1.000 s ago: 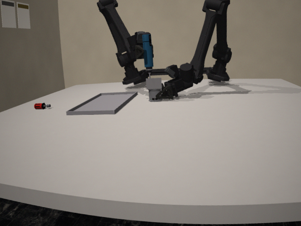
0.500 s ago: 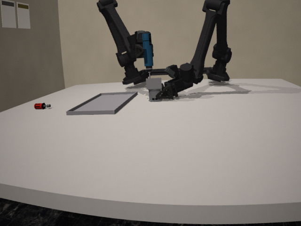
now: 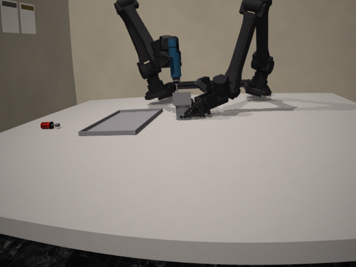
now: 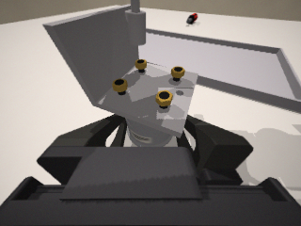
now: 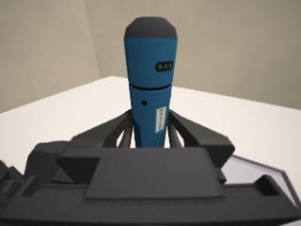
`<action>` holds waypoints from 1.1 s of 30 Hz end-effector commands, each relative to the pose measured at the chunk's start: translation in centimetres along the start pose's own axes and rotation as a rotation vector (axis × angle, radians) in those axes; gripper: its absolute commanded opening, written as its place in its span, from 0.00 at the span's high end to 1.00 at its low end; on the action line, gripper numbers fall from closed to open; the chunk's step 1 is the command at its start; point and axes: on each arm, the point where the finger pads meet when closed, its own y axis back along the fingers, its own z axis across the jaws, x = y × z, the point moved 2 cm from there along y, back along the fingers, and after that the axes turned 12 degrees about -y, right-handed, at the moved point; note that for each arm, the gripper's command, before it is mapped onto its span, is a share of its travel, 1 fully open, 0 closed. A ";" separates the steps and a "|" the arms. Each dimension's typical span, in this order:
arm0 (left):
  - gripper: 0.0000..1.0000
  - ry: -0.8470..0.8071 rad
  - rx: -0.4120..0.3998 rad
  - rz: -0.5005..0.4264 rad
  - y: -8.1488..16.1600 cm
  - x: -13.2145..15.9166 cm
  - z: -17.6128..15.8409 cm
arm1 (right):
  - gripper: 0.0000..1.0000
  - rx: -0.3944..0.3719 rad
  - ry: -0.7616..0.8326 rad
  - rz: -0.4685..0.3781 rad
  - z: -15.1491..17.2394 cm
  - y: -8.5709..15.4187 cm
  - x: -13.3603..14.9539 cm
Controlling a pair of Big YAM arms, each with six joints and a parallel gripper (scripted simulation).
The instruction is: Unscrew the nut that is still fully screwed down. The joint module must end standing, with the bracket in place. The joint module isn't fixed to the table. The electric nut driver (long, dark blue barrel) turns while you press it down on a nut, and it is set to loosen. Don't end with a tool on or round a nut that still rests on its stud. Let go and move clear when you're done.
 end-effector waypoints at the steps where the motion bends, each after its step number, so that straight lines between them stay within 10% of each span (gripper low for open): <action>1: 0.41 -0.009 -0.009 -0.015 -0.4 -0.6 0.5 | 0.58 -0.010 0.004 -0.087 0.6 -1.6 -3.7; 33: 0.41 -0.009 -0.009 -0.015 -0.4 -0.6 0.5 | 0.58 -0.007 0.002 -0.076 1.3 -1.9 -4.6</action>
